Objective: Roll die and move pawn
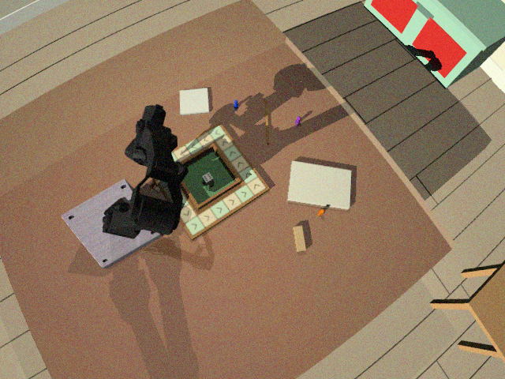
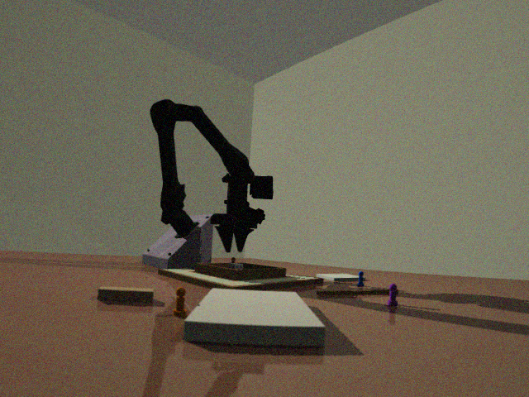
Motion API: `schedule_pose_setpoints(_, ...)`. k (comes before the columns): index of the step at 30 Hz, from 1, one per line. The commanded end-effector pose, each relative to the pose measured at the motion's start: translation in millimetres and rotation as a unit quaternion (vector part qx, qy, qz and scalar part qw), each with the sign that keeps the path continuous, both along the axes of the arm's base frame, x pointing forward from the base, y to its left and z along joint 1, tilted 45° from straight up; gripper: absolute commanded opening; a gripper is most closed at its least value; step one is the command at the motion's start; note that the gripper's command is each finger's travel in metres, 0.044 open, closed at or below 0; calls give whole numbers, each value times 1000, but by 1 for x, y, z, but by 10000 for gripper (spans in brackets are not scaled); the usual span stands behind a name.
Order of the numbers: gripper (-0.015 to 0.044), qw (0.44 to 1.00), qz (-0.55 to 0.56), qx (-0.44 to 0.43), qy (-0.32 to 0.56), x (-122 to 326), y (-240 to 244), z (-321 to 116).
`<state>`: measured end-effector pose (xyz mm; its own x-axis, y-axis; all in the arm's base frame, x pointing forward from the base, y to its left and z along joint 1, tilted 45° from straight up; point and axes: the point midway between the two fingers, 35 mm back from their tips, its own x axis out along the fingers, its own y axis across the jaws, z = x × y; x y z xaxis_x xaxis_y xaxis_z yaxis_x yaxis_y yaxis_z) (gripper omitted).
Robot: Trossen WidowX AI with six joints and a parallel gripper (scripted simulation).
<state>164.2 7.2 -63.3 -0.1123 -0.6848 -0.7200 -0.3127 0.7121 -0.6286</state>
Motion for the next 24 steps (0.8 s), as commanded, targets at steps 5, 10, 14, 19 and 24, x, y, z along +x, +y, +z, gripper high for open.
schedule_pose_setpoints(5, 440, 1000, -18, -3, -13, 4, 14, 22)
schedule_pose_setpoints(10, 440, 985, -128, -21, -116, 11, 15, 95)
schedule_pose_setpoints(14, 440, 976, -160, -27, -147, 10, 13, 117)
schedule_pose_setpoints(19, 440, 981, -142, -21, -131, 11, 15, 105)
schedule_pose_setpoints(24, 440, 981, -142, -21, -131, 11, 15, 105)
